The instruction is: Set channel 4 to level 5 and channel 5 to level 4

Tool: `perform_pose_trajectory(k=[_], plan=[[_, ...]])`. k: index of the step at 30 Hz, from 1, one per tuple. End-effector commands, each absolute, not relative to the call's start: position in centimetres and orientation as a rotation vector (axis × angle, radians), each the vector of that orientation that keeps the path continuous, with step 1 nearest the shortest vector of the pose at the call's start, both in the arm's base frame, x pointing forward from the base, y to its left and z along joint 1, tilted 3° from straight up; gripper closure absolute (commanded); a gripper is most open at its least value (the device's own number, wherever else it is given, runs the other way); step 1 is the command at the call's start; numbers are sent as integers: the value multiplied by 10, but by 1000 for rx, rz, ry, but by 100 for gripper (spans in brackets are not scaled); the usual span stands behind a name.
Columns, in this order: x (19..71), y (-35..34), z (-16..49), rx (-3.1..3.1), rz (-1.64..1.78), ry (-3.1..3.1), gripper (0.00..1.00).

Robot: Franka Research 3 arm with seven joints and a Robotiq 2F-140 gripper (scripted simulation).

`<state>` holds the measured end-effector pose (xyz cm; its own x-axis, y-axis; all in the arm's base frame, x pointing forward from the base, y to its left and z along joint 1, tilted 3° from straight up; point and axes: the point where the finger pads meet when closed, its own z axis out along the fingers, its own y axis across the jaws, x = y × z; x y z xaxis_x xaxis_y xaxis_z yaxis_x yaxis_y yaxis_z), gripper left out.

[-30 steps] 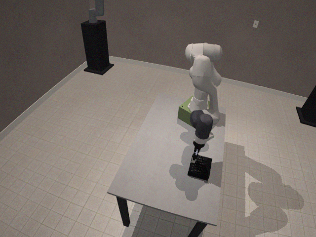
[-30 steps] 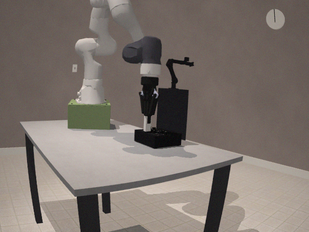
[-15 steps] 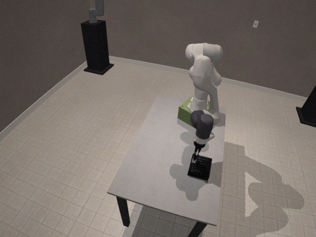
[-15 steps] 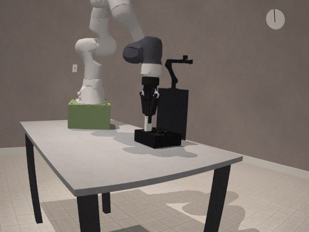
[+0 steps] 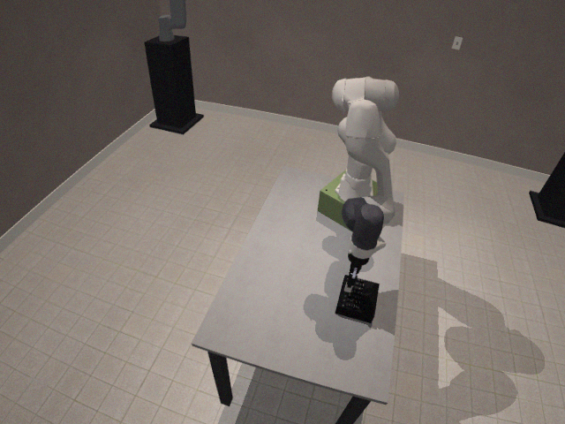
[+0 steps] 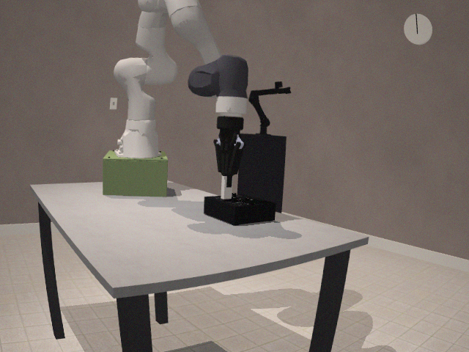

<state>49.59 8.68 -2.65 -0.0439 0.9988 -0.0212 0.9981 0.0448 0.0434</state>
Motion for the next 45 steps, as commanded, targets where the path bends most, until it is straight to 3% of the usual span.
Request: perform_pose_trajectory(k=[1,45], plan=[[497,90,-27,2156,29,2222,100],[497,101,-27,2156,29,2222,100]])
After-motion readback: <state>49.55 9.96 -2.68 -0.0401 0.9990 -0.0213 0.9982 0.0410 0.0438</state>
